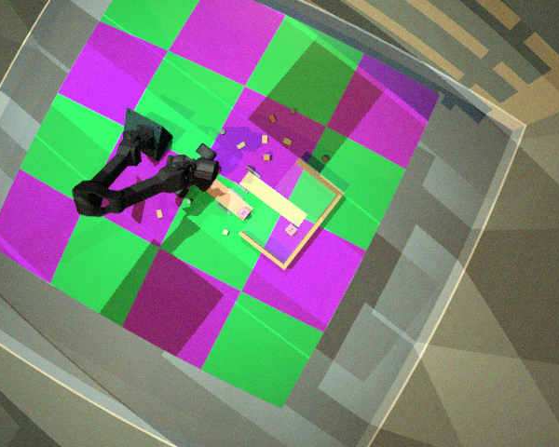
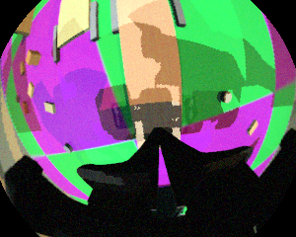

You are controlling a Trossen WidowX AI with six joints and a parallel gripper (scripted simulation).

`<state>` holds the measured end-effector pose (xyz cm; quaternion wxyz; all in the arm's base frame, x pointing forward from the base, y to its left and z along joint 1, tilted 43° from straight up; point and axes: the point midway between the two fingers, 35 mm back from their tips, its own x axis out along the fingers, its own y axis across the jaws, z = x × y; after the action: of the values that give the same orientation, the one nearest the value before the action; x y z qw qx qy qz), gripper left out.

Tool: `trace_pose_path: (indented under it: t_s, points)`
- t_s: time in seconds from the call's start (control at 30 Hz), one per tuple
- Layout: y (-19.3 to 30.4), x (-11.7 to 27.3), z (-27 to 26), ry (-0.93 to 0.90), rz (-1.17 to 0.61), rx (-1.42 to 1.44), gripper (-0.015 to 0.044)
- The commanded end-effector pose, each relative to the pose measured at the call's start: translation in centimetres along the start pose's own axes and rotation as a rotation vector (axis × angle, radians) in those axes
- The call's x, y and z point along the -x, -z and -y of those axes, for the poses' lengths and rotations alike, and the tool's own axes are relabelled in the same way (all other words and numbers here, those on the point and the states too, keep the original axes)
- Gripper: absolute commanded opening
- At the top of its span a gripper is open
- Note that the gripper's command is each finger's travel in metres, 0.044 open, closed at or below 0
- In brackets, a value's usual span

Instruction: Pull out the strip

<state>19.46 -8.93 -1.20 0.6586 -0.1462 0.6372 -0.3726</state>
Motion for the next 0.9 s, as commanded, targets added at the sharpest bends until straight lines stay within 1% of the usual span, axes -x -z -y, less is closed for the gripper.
trace_pose_path:
  t_s: [0.0,0.87]
  points:
    - [1.70,-0.51,0.09,0.002,-0.036,0.015,0.0000]
    - [2.29,-0.49,0.09,0.002,-0.036,0.016,0.0000]
